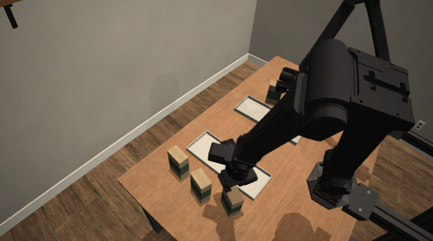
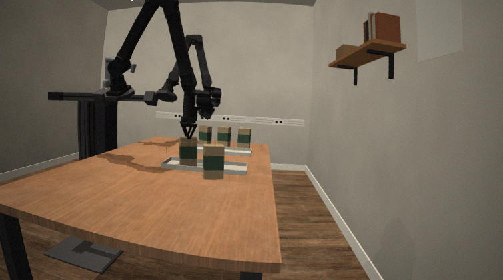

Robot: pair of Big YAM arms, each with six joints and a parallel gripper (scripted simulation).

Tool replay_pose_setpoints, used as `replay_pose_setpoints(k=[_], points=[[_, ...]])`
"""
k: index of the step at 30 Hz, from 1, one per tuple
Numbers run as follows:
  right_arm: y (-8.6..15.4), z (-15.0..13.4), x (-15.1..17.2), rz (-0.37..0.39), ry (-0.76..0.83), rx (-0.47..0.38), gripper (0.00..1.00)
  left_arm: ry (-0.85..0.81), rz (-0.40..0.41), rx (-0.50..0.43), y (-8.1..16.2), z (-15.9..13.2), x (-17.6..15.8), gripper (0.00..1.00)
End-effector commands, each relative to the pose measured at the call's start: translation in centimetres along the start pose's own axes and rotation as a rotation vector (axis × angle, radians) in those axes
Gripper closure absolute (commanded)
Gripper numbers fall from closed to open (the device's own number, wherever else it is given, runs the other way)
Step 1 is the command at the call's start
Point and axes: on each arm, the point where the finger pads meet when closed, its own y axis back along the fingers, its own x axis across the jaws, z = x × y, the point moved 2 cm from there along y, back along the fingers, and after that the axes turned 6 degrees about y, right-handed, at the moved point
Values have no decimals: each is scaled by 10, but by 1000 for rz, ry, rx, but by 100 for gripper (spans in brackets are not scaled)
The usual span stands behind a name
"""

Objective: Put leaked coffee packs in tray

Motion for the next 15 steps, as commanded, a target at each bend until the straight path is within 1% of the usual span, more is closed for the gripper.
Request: replay_pose_setpoints(k=[1, 5, 7, 8, 9, 12, 15], points=[[31, 7, -2, -9, -18, -21, 24, 8, 11, -11, 2, 4, 5, 24], [64, 6, -1, -8, -18, -22, 24, 8, 11, -11, 2, 4, 5, 24], [65, 7, -2, -9, -19, -23, 24, 8, 11, -11, 2, 4, 5, 24], [62, 6, -10, -6, -41, -20, 24, 8, 11, -11, 2, 4, 5, 24], [49, -2, -4, 7, -35, 14, 24, 8, 11, -11, 2, 4, 5, 24], [49, -2, -5, 6, -35, 14, 24, 8, 11, -11, 2, 4, 5, 24], [51, 4, -2, -2, -28, -4, 24, 8, 11, -11, 2, 4, 5, 24]])
